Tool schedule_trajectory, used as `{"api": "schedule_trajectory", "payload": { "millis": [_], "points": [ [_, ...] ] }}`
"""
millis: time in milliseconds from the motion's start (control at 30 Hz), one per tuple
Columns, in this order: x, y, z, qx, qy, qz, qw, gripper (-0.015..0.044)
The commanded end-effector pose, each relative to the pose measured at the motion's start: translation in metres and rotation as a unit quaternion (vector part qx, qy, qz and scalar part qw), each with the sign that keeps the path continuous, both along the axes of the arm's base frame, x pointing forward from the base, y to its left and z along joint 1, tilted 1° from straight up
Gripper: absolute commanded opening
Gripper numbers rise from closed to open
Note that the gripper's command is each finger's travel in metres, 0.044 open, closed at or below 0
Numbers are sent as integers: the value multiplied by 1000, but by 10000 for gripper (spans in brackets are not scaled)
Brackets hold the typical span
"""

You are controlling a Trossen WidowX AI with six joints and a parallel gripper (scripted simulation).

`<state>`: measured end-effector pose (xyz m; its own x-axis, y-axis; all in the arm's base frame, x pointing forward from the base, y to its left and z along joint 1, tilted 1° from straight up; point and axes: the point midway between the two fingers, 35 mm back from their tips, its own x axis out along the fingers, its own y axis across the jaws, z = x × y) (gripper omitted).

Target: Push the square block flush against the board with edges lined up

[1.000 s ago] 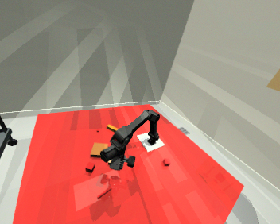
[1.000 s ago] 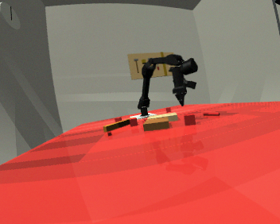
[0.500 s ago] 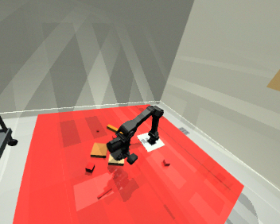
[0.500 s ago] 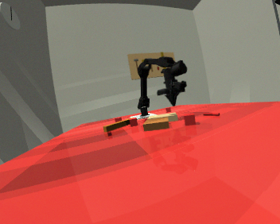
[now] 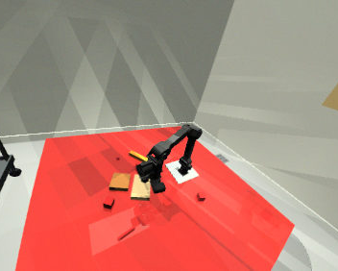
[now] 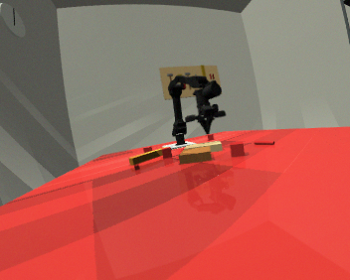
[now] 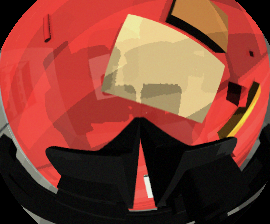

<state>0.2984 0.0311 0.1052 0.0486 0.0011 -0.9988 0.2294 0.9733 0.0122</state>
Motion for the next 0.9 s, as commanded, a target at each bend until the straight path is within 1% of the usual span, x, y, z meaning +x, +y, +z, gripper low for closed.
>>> {"api": "schedule_trajectory", "payload": {
  "millis": [0,200,467,633,867],
  "points": [
    [-16,-6,-2,4,-3,-79,997,0],
    [-34,-12,-8,8,-2,-170,985,0],
    [-34,-12,-10,8,-2,-172,985,0],
    [-32,-12,-61,8,-2,-172,985,0],
    [-32,-12,-63,8,-2,-172,985,0]
  ]
}}
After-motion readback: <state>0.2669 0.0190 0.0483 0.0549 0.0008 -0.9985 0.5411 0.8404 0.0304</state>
